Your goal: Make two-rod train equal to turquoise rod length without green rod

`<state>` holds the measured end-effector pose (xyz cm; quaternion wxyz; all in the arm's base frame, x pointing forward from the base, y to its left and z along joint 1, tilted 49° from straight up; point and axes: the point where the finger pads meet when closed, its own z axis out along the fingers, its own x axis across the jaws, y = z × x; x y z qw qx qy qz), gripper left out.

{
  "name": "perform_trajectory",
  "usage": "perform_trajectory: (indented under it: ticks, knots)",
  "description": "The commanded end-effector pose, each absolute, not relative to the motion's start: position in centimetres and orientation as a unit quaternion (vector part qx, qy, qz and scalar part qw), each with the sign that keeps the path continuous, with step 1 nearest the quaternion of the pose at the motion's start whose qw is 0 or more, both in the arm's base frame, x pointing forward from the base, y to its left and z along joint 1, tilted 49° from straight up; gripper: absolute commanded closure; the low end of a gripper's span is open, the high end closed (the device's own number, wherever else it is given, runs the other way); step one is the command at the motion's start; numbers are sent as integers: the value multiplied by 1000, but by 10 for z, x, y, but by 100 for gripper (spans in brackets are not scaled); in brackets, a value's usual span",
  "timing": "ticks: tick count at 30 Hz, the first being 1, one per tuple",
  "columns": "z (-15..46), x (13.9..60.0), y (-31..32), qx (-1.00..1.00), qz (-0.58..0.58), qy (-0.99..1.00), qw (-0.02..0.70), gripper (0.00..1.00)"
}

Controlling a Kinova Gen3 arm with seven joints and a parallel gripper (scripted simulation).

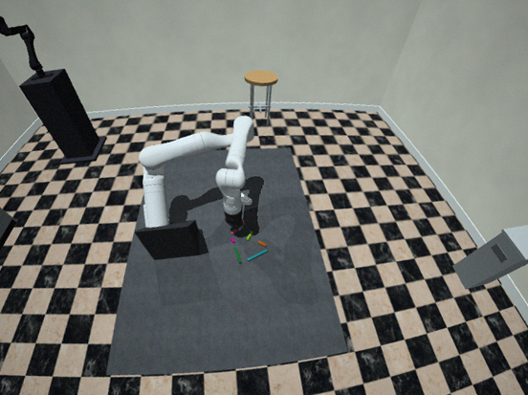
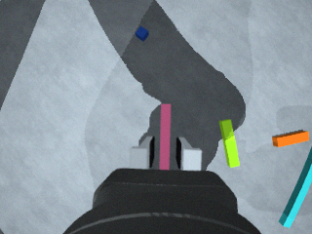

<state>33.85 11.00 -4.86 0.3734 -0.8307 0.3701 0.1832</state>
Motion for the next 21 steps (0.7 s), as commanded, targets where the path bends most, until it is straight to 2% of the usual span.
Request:
perform_trajectory:
  ticks: [1,21]
  knots:
    - [-50,338,111,-831,183,370,373,46]
    - [-57,338,120,-831,183,370,373,46]
